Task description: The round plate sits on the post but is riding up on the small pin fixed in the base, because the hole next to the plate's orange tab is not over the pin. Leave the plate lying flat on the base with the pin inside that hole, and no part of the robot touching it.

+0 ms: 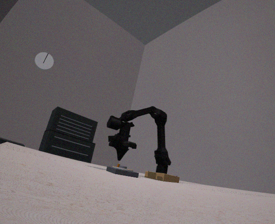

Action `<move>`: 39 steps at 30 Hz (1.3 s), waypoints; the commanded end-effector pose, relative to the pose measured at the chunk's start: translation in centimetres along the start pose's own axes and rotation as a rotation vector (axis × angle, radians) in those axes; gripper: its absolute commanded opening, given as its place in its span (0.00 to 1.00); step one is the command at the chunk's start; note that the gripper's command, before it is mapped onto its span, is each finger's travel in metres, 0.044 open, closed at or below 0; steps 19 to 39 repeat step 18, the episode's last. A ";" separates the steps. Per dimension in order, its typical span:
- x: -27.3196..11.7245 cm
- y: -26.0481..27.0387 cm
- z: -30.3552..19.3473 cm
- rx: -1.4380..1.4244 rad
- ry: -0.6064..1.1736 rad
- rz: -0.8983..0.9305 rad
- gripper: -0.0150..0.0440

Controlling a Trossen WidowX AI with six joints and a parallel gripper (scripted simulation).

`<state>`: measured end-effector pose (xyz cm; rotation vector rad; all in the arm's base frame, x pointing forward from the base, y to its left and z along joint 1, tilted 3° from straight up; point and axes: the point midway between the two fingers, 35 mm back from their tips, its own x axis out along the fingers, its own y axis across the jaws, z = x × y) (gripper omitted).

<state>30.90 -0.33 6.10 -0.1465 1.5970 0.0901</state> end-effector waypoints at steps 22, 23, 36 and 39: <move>-1.4 0.0 0.0 -0.002 -0.013 -0.002 0.25; -1.4 0.0 0.0 -0.002 -0.013 -0.002 0.25; -1.4 0.0 0.0 -0.002 -0.013 -0.002 0.25; -1.4 0.0 0.0 -0.002 -0.013 -0.002 0.25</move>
